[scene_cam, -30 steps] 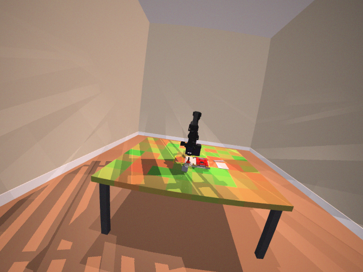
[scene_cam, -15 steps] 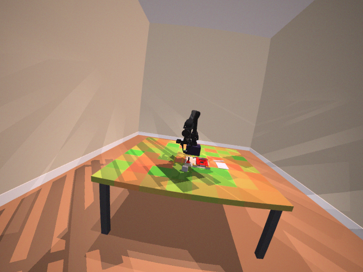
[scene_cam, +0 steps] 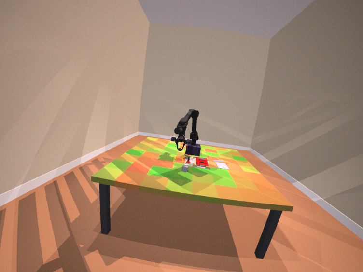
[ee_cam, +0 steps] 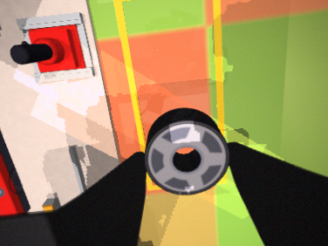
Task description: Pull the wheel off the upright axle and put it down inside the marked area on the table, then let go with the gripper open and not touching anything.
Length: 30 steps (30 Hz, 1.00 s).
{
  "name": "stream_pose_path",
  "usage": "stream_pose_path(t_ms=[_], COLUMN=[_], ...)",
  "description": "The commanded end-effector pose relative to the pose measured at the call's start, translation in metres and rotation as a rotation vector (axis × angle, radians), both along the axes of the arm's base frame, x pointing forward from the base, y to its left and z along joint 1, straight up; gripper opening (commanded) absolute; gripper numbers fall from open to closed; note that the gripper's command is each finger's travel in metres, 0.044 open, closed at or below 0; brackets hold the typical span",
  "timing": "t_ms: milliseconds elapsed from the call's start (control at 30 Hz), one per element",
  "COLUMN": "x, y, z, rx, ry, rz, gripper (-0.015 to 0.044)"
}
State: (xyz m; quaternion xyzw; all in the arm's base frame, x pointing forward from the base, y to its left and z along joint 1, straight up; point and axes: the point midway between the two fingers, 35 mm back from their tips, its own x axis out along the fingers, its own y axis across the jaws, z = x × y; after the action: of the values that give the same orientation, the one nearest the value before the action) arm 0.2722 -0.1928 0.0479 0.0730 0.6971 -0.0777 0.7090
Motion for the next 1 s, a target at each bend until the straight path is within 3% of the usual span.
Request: stream_pose_path(t_ms=[0, 233, 600, 767, 967], x=[-0.002, -0.001, -0.001, -0.002, -0.002], y=[-0.001, -0.002, -0.002, -0.001, -0.001], z=[-0.009, -0.026, -0.096, -0.101, -0.096], rx=[-0.002, -0.002, -0.002, -0.002, 0.002], ry=[0.001, 0.001, 0.001, 0.001, 0.003], rz=[0.007, 0.007, 0.007, 0.007, 0.002], gripper=[0.0, 0.0, 0.0, 0.0, 0.0157])
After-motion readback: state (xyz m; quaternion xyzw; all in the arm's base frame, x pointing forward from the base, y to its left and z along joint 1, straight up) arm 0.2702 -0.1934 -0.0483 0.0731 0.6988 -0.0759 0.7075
